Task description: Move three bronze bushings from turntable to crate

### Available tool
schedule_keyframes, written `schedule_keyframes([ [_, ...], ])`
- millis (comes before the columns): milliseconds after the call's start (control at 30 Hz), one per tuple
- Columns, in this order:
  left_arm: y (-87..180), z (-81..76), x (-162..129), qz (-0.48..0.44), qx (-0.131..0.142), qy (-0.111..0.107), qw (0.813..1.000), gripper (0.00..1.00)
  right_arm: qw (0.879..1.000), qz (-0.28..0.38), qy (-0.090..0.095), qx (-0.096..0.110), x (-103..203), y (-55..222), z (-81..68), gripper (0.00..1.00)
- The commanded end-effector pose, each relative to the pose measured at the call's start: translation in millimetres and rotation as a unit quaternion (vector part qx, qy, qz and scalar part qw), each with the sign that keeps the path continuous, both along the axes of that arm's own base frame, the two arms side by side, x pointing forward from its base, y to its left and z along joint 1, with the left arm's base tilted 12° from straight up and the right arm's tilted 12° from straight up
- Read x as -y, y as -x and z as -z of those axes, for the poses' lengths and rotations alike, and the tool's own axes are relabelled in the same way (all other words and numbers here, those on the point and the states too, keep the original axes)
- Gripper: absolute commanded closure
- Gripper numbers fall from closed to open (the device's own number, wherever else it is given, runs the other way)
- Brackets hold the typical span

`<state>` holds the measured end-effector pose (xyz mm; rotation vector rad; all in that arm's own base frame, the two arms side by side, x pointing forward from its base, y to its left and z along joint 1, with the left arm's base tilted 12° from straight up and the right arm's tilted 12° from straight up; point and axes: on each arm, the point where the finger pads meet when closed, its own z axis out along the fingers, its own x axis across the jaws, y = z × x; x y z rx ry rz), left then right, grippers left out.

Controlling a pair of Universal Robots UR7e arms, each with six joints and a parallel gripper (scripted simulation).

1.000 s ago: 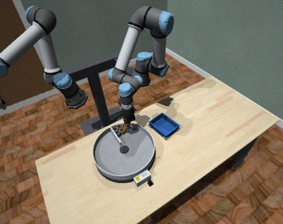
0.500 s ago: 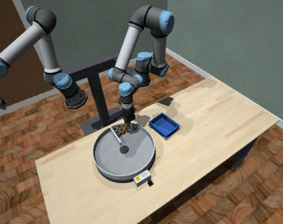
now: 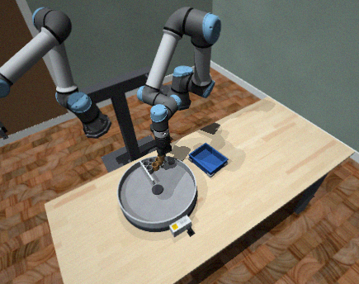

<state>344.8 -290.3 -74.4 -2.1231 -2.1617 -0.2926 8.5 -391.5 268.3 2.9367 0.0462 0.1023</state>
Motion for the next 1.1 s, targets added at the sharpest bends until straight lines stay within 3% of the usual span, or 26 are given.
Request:
schedule_keyframes([
  [0,-0.6,-1.8,2.8,0.0,0.001,0.003,1.0,1.0,1.0,0.0,0.0,0.0,-0.8,0.9,0.3,0.0],
  [533,-3.4,-3.7,-11.0,0.0,0.001,0.001,1.0,1.0,1.0,0.0,0.0,0.0,-0.8,0.9,0.3,0.0],
  [1067,-22.8,-19.3,-80.5,0.0,0.001,0.001,1.0,1.0,1.0,0.0,0.0,0.0,-0.8,0.9,0.3,0.0],
])
